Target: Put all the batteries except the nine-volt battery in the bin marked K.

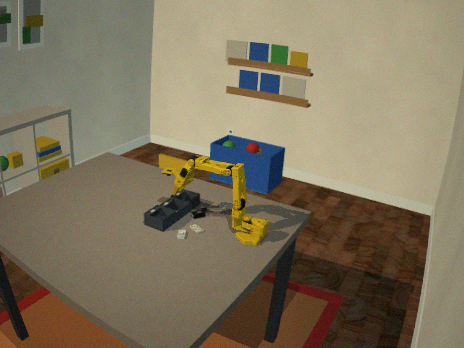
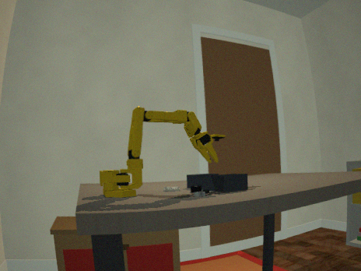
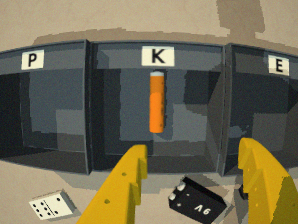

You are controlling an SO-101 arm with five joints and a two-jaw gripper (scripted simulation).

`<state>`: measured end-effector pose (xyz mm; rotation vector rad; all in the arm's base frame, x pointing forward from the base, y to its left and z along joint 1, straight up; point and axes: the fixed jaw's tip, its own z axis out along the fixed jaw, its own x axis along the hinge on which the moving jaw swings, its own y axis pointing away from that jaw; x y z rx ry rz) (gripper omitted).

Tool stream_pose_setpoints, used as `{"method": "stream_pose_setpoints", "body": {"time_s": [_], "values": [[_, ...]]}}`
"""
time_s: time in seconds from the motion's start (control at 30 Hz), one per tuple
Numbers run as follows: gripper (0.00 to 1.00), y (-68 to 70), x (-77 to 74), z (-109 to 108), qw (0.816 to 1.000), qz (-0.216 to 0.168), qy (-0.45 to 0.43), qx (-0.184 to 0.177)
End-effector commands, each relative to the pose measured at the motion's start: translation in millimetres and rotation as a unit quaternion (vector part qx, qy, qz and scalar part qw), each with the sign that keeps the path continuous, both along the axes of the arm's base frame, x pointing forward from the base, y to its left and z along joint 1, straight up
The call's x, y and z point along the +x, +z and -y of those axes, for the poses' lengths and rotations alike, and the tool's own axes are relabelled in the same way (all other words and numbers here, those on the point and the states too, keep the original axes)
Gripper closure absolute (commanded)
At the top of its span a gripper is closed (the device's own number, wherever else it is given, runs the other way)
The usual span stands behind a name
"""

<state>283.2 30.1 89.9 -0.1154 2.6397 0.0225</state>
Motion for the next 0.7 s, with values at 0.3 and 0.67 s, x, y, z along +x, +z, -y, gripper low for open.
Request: {"method": "stream_pose_setpoints", "body": {"time_s": [0.3,0.67], "values": [[0.77,53.1,-10.2,-2,0.999,0.045,0.002,0.006],[0.77,49.8,-40.2,10,1.000,-0.001,-0.012,-0.001]]}}
